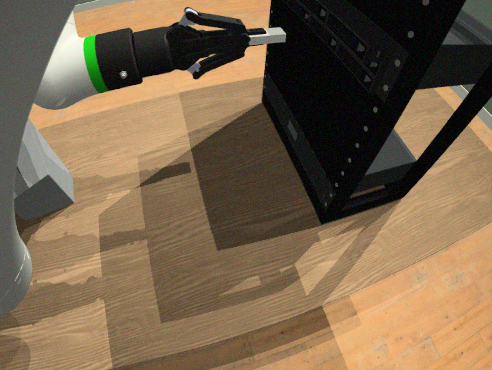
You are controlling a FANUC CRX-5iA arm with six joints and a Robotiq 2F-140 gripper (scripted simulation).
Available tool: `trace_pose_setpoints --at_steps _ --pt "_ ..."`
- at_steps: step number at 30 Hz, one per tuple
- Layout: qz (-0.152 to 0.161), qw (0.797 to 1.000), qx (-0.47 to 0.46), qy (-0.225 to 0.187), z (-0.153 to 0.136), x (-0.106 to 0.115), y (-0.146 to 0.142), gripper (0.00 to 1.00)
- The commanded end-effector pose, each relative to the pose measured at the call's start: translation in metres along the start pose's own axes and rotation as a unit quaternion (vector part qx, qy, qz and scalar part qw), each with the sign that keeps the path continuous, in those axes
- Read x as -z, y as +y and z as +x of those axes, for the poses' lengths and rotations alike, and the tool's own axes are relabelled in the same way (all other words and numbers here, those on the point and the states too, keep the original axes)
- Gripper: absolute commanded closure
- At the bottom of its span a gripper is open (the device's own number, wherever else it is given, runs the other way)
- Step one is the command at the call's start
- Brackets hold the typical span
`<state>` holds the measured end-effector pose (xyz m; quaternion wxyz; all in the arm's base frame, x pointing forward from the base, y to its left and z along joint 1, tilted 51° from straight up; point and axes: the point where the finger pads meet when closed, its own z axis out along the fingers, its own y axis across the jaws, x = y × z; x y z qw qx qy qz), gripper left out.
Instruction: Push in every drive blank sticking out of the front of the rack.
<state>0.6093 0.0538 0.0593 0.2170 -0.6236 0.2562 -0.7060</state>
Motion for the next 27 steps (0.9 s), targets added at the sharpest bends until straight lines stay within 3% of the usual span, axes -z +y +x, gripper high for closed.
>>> trace_pose_setpoints --at_steps 1,10,27 --pt "0.001 1.000 -0.001 0.000 0.000 0.002 0.000 0.90" --pt "0.001 1.000 -0.001 0.000 0.000 -0.036 0.000 0.90" --pt "0.001 1.000 -0.001 0.000 0.000 -0.038 0.000 0.90"
